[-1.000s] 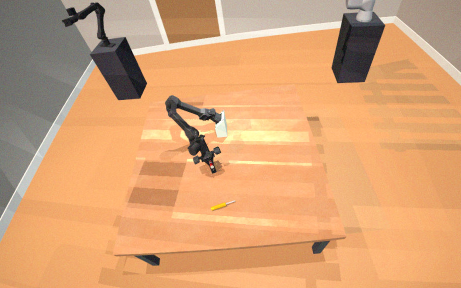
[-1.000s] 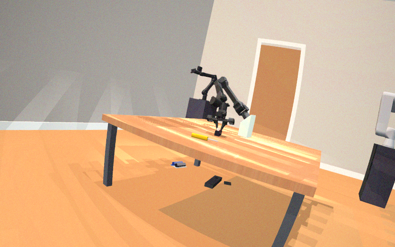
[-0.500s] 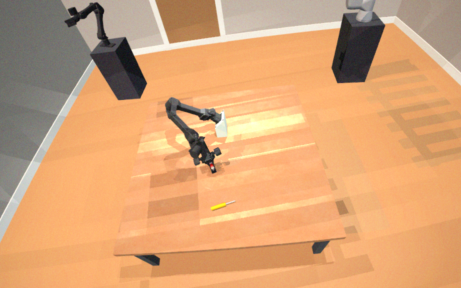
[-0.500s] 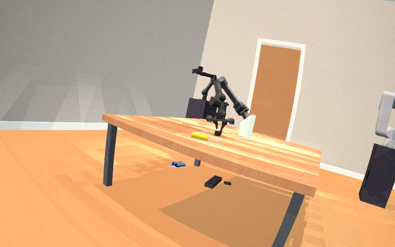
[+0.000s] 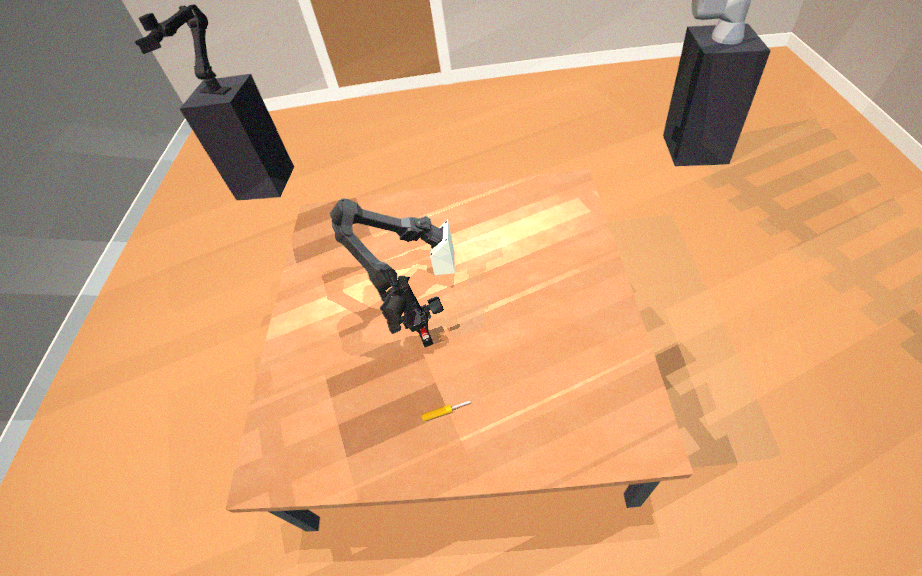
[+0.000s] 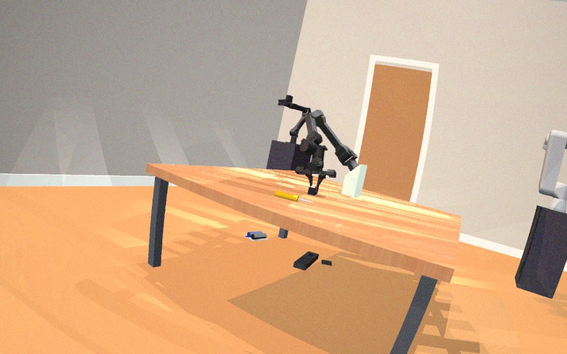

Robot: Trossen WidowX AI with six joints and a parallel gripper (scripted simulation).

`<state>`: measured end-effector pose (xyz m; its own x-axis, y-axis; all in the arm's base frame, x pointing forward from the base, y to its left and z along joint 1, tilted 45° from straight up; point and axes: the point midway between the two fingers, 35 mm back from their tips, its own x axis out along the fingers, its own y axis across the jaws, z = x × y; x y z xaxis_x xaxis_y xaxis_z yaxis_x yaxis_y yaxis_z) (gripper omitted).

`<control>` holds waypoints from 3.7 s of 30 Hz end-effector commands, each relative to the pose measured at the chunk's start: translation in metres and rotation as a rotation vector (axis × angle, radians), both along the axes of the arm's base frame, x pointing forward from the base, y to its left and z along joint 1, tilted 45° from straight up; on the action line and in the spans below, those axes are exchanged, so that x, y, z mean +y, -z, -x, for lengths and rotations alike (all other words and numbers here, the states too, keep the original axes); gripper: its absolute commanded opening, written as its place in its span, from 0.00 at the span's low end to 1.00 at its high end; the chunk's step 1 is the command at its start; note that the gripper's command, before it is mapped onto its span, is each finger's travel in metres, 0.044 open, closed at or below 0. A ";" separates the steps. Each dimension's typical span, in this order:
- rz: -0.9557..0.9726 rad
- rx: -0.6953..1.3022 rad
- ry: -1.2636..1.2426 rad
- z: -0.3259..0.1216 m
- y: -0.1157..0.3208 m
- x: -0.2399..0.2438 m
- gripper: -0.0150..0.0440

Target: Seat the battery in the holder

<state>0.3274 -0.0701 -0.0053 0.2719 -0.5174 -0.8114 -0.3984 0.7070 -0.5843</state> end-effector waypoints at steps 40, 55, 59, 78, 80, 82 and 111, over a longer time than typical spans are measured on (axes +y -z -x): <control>0.073 0.174 0.140 -0.002 0.002 -0.005 0.38; 0.072 0.180 0.145 -0.011 0.003 -0.002 0.38; 0.072 0.181 0.146 -0.014 0.004 -0.002 0.38; 0.072 0.185 0.149 -0.017 0.004 -0.001 0.38; 0.072 0.185 0.149 -0.017 0.004 -0.001 0.47; 0.072 0.185 0.149 -0.017 0.004 -0.001 0.55; 0.068 0.189 0.147 -0.004 -0.053 0.065 1.00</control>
<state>0.3326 -0.0061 0.0480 0.0455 -0.5979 -0.8003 -0.4052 0.7212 -0.5619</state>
